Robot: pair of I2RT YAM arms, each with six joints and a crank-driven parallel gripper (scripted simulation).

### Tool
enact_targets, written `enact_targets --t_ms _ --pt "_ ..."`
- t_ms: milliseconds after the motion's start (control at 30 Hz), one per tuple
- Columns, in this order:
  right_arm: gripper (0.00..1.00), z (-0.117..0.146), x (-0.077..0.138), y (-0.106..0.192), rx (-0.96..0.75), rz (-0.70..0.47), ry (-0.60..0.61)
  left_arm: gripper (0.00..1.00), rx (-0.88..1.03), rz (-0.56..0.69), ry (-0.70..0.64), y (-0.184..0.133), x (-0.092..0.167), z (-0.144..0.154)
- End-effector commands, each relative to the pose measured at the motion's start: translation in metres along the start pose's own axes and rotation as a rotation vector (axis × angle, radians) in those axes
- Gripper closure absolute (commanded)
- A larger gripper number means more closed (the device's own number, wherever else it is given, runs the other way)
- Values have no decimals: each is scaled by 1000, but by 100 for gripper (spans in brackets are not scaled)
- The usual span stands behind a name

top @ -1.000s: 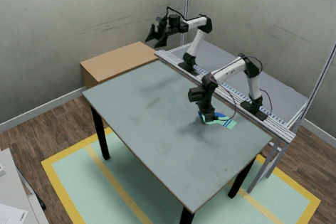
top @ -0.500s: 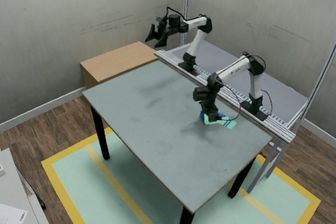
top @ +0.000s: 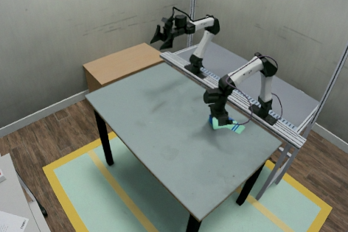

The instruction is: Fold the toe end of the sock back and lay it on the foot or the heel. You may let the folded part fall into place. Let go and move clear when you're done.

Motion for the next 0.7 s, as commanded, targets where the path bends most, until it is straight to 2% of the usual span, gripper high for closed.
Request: enact_targets --t_ms 0,33,67,100,167,200,267,367,433,667 --pt "0 -5 1 -2 -1 7 -17 98 -9 28 8 -3 4 2" --pt "0 -5 1 -2 -1 7 -17 98 -7 114 18 5 6 -3" --pt "0 -5 1 -2 -1 7 -17 98 -10 132 21 9 7 -3" --pt "0 -5 1 -2 -1 7 -17 98 -2 70 16 17 6 -3" --pt "0 -5 1 -2 -1 7 -17 98 -2 70 16 17 6 -3" --pt "0 -5 1 -2 -1 7 -17 98 -12 167 24 17 7 -4" --pt "0 -5 1 -2 -1 7 -17 98 -13 200 28 27 7 -6" --pt "0 -5 1 -2 -1 7 -17 98 -7 144 23 27 5 -6" --pt "0 -5 1 -2 -1 7 -17 98 -16 107 24 30 -6 -3" --pt "0 -5 1 -2 -1 7 -17 98 -9 155 25 37 3 -6"
Point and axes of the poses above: on each arm, the point where the finger pads meet when closed, its own x axis back along the fingers, its own y axis across the jaws, z = x × y, the point moved 10 cm from there along x, back along the fingers, and after that the axes turned 6 degrees about x, right-handed, at the moved point
